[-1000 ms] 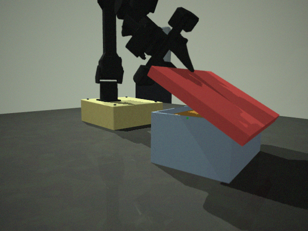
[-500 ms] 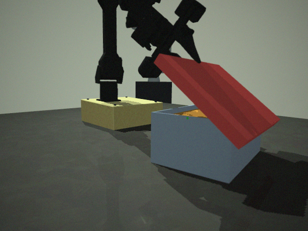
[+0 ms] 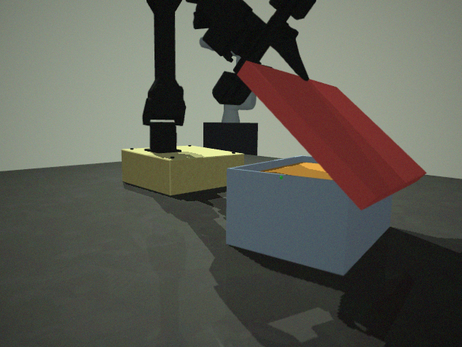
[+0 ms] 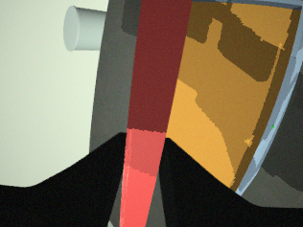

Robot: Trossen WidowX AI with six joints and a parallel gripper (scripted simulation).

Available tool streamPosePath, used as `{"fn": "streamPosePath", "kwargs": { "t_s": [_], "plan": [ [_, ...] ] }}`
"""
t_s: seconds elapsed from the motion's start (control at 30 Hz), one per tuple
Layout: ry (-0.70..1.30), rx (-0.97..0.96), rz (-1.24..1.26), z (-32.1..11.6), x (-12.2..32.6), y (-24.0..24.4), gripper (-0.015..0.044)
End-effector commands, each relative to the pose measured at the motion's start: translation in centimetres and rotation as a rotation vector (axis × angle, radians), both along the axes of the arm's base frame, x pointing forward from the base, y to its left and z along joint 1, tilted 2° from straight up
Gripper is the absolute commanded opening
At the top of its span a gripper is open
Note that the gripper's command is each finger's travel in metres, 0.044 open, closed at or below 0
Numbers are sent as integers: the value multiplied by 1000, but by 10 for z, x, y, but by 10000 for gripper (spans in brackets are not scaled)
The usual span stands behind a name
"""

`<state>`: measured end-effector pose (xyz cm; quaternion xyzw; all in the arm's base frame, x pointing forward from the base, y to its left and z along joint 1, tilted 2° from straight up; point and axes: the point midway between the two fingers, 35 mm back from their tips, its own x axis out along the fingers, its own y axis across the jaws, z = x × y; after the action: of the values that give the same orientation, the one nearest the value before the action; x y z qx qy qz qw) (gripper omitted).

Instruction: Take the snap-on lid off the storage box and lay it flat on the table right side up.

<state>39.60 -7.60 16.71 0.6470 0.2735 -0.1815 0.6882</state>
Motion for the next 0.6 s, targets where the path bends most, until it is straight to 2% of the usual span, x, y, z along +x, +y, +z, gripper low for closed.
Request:
{"fn": "streamPosePath", "kwargs": {
  "t_s": [0.0, 0.57],
  "plan": [
    [-18, -2, -3, 13, 3, -1, 0],
    [-18, -2, -3, 35, 2, 0, 0]
  ]
}}
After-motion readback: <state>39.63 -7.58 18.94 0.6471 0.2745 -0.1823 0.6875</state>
